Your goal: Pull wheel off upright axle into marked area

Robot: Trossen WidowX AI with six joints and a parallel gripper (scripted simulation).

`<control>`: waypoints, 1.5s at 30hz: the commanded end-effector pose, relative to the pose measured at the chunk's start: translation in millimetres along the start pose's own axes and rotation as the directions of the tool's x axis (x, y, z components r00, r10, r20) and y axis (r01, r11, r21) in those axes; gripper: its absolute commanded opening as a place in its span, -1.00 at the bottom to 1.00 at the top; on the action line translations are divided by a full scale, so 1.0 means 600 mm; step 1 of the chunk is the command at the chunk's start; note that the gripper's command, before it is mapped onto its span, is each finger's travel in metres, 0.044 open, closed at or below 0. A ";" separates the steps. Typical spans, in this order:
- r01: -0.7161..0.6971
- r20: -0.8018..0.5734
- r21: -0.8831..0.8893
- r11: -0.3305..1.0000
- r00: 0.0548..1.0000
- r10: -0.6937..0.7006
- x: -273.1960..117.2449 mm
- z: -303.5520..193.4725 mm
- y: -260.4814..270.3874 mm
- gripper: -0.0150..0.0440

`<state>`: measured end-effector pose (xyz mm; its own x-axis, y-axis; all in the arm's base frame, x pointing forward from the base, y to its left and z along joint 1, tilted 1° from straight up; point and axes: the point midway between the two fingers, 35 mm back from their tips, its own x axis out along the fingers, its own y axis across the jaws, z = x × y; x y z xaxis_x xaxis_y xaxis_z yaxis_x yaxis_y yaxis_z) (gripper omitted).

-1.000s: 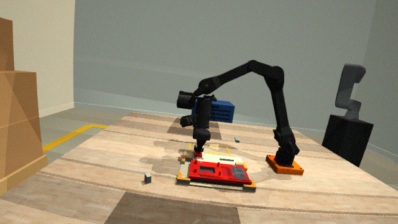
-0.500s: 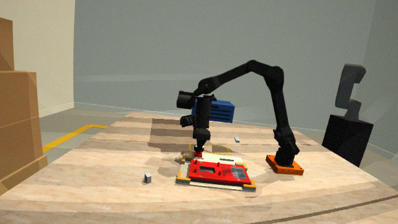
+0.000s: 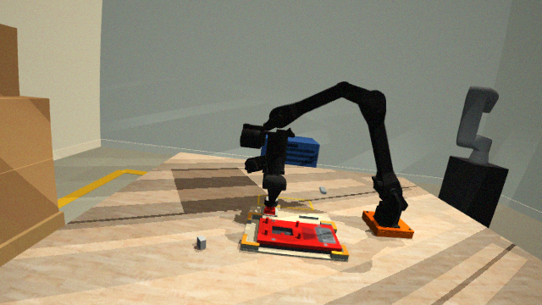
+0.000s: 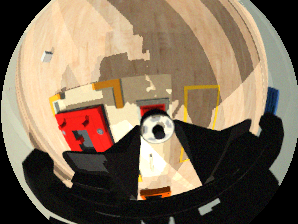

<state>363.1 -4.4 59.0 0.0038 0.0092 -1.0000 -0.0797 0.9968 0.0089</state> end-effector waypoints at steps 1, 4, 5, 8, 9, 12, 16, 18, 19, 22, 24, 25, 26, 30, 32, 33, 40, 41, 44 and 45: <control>0.002 0.012 -0.002 1.000 1.000 -0.002 -0.016 0.002 0.000 -0.49; 0.002 0.012 -0.002 1.000 1.000 -0.002 -0.018 0.002 0.000 -0.49; 0.002 0.012 -0.002 1.000 1.000 -0.002 -0.018 0.002 0.000 -0.49; 0.002 0.012 -0.002 1.000 1.000 -0.002 -0.020 0.002 0.000 -0.49; 0.002 0.012 -0.002 1.000 1.000 -0.002 -0.020 0.002 0.000 -0.49; 0.002 0.012 -0.002 1.000 1.000 -0.002 -0.022 0.002 0.000 -0.49; 0.002 0.012 -0.002 1.000 1.000 -0.002 -0.024 0.002 0.000 -0.49; 0.002 0.012 -0.002 1.000 1.000 -0.002 -0.025 0.002 0.000 -0.49; 0.002 0.012 -0.002 1.000 1.000 -0.002 -0.026 0.002 0.000 -0.49; 0.003 0.012 -0.002 1.000 1.000 -0.003 -0.028 0.002 0.000 -0.49; 0.003 0.012 -0.003 1.000 1.000 -0.003 -0.029 0.002 0.000 -0.49; 0.003 0.012 -0.003 1.000 1.000 -0.003 -0.029 0.002 0.000 -0.49; 0.003 0.012 -0.003 1.000 1.000 -0.003 -0.030 0.002 0.000 -0.49; 0.003 0.012 -0.003 1.000 1.000 -0.003 -0.032 0.002 0.000 -0.49; 0.003 0.012 -0.003 1.000 1.000 -0.003 -0.033 0.002 0.000 -0.49; 0.003 0.012 -0.003 1.000 1.000 -0.003 -0.034 0.002 0.000 -0.49; 0.003 0.012 -0.003 1.000 1.000 -0.003 -0.038 0.002 0.000 -0.49; 0.003 0.012 -0.003 1.000 1.000 -0.003 -0.038 0.002 0.000 -0.49; 0.004 0.012 -0.003 1.000 1.000 -0.003 -0.040 0.002 0.000 -0.49; 0.004 0.012 -0.003 1.000 1.000 -0.004 -0.040 0.002 0.000 -0.49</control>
<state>362.3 -4.3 79.7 0.0082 0.0070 -0.9999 -0.0809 0.9967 0.0063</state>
